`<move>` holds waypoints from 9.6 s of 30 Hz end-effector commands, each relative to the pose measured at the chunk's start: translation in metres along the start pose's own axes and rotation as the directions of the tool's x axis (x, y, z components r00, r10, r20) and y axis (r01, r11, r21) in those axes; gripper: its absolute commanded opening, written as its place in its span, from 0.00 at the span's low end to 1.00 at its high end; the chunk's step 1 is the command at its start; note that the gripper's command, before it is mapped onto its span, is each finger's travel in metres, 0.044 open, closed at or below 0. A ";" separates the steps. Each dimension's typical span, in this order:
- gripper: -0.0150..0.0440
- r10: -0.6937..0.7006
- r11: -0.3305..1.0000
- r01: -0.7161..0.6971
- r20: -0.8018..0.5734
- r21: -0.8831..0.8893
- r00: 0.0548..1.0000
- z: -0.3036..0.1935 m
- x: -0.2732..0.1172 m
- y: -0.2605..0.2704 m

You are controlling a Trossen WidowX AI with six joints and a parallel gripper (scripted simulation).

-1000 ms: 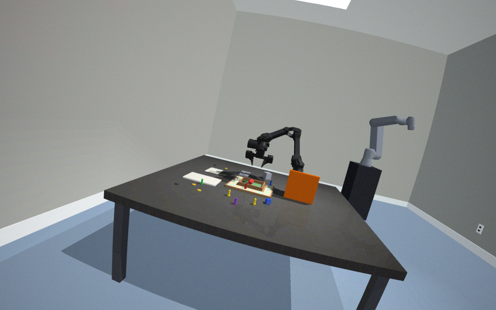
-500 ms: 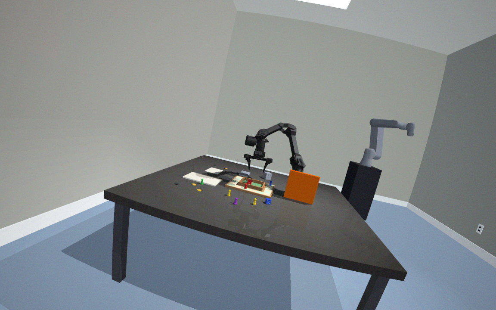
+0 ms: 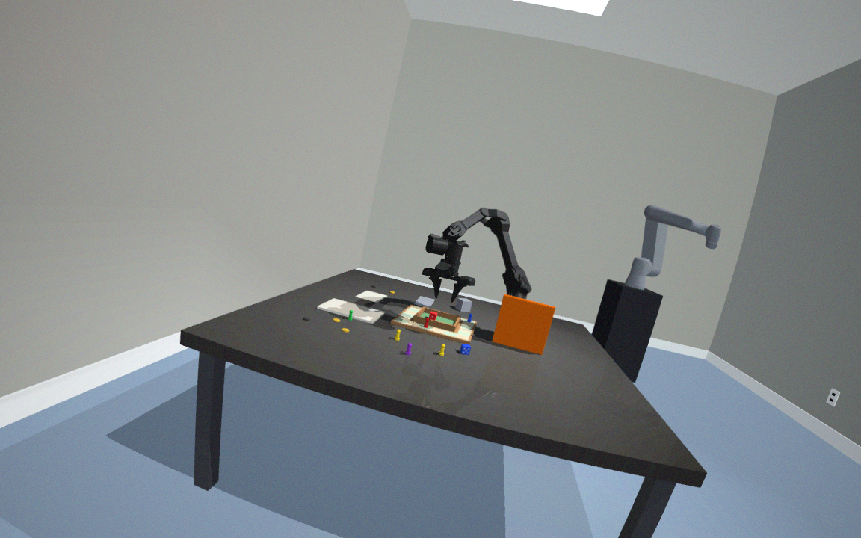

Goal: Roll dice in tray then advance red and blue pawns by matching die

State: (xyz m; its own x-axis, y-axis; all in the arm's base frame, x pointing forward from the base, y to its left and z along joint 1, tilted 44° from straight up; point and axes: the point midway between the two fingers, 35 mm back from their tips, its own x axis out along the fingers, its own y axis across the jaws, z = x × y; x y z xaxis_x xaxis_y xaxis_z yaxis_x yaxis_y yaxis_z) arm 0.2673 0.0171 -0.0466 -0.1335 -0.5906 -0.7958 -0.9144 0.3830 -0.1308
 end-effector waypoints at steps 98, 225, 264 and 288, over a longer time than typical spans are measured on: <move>0.25 -0.041 0.541 0.082 -0.071 0.837 0.997 0.134 0.011 0.154; 0.25 0.188 0.956 0.015 0.647 -0.294 0.739 -0.058 -0.003 0.006; 0.82 -0.010 0.996 0.008 -0.015 -0.084 1.000 -0.028 0.005 0.011; 0.59 -0.050 -0.286 0.063 -0.081 0.956 0.995 0.048 0.037 -0.024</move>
State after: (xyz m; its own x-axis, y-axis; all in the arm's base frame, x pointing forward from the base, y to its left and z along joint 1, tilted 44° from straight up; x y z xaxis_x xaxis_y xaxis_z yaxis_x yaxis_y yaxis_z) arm 0.2822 0.0127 -0.0647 -0.1219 -0.6319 -0.7654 -0.0812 0.7749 -0.6269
